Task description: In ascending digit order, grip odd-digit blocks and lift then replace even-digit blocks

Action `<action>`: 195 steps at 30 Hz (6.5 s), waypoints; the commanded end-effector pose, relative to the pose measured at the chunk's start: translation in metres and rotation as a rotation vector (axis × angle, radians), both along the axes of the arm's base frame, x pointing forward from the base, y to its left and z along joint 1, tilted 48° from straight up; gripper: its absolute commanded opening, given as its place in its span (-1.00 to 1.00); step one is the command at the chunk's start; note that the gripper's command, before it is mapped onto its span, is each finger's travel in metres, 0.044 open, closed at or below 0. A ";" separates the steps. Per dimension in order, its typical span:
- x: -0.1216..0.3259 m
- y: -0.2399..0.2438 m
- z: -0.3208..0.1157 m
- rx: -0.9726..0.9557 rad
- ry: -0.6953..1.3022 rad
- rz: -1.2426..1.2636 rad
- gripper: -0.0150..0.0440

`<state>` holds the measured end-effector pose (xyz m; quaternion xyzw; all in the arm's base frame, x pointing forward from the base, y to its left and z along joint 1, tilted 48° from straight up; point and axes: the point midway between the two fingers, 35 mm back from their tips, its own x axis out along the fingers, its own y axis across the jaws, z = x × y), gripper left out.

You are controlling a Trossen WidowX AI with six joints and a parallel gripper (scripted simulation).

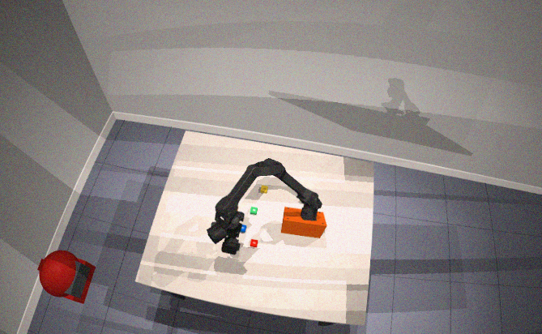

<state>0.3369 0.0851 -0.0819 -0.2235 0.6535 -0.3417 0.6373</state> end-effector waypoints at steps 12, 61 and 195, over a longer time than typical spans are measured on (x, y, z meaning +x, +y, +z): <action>0.021 -0.053 0.065 0.027 0.009 -0.004 -0.08; -0.034 -0.291 0.165 -0.019 0.013 -0.013 0.86; 0.003 -0.203 0.079 -0.014 0.011 -0.013 0.86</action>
